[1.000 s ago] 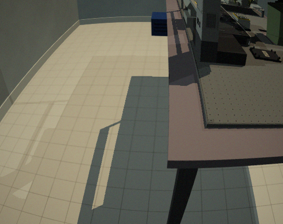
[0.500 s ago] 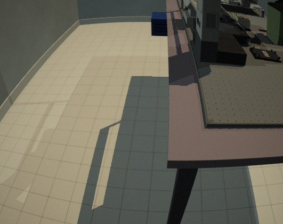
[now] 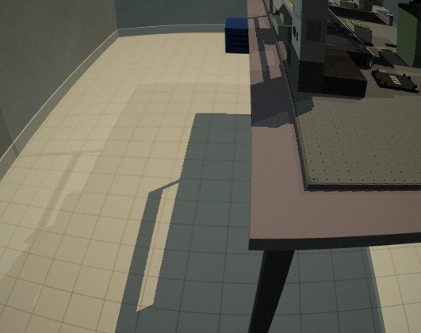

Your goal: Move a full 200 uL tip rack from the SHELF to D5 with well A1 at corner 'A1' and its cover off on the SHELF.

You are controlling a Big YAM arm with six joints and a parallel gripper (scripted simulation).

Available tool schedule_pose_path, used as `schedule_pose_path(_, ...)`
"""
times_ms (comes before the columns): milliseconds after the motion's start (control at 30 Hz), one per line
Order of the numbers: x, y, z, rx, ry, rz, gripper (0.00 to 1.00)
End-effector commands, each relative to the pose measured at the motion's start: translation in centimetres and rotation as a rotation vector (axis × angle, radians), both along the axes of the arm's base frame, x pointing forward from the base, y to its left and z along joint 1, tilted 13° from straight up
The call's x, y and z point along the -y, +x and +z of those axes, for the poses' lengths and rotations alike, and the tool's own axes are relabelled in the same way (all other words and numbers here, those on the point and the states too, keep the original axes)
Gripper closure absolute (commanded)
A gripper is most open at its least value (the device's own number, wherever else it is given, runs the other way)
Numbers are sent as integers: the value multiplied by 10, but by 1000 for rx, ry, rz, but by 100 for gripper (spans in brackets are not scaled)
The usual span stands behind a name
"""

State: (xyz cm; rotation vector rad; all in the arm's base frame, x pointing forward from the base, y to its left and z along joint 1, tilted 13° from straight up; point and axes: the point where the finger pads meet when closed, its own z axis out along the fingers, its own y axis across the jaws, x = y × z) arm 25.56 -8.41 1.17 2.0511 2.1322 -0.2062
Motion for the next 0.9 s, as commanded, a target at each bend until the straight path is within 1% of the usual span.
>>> schedule_pose_path(0,1,22,20,51,-15,1,0)
schedule_pose_path(33,0,14,16,34,-12,-3,0)
schedule_pose_path(67,0,21,23,50,-14,1,0)
schedule_pose_path(100,-1,22,26,52,-14,1,0)
schedule_pose_path(500,-5,21,47,55,-14,1,0)
schedule_pose_path(567,-5,21,47,55,-14,1,0)
schedule_pose_path(600,-6,14,41,32,-11,-3,0)
schedule_pose_path(633,-6,21,50,55,-14,1,0)
schedule_pose_path(867,-9,20,63,57,-14,1,0)
